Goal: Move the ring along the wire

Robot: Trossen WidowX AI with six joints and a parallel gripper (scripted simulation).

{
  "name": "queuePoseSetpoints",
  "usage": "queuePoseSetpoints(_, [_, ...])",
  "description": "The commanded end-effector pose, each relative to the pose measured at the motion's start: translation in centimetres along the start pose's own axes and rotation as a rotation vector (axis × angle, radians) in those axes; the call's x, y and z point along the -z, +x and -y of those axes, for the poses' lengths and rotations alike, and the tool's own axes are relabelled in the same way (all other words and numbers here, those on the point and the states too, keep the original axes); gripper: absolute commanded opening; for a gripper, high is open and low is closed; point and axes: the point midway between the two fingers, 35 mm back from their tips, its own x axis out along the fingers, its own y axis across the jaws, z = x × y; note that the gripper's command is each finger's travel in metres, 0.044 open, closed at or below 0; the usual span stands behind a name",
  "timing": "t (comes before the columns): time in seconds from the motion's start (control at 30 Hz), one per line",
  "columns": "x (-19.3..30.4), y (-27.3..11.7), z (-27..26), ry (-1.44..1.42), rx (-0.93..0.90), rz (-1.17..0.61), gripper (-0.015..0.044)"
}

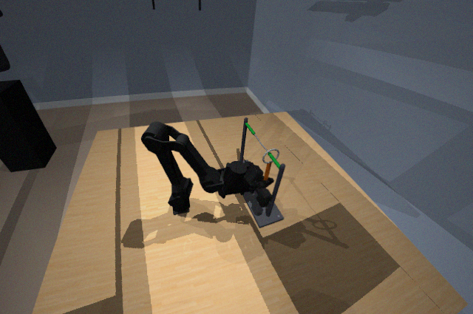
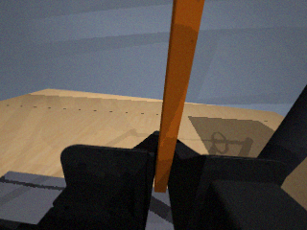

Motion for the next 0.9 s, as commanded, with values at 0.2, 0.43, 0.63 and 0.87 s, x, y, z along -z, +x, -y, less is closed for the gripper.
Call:
queuePoseSetpoints(0.2, [-0.1, 0.0, -1.1, 0.003, 0.001, 0.001, -0.0150])
queuePoseSetpoints(0.43, [-0.1, 0.0, -1.8, 0.003, 0.000, 0.000, -0.0150])
queuePoseSetpoints(0.63, [-0.1, 0.0, -2.3, 0.001, 0.000, -0.001, -0.0150])
queuePoseSetpoints(0.87, [-0.1, 0.0, -2.9, -0.008, 0.001, -0.001, -0.0150])
